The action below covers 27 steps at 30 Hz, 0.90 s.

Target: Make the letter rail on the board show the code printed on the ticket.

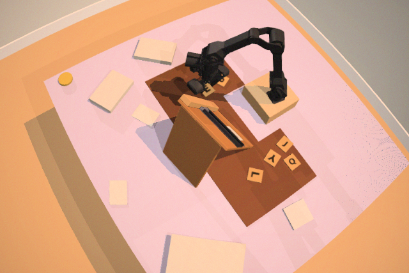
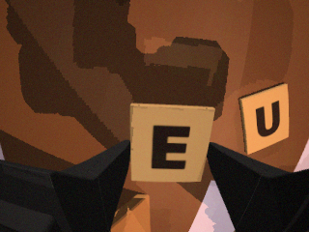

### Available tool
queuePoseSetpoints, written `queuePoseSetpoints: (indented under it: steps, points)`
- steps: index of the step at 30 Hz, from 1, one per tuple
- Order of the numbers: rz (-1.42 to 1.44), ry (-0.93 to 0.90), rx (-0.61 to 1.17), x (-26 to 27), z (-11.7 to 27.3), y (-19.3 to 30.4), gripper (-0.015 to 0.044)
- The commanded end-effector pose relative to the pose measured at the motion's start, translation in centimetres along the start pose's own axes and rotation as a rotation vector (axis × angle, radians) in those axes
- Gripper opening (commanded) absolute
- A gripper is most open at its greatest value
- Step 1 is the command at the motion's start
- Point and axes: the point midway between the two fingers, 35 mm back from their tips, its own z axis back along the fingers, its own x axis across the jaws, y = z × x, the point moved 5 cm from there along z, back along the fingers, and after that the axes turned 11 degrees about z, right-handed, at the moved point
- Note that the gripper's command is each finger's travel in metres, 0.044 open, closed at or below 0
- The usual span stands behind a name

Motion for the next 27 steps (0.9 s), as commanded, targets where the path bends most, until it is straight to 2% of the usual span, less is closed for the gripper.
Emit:
queuePoseSetpoints:
  steps: [1,11,27]
  points:
    - [0.001,-0.001,-0.004,0.1,0.0,0.0,0.0000]
    - [0.017,-0.040,-0.115,1.7,2.2,-0.2,0.0000]
    - [0.047,-0.198,-0.408,6.0,9.2,0.7,0.0000]
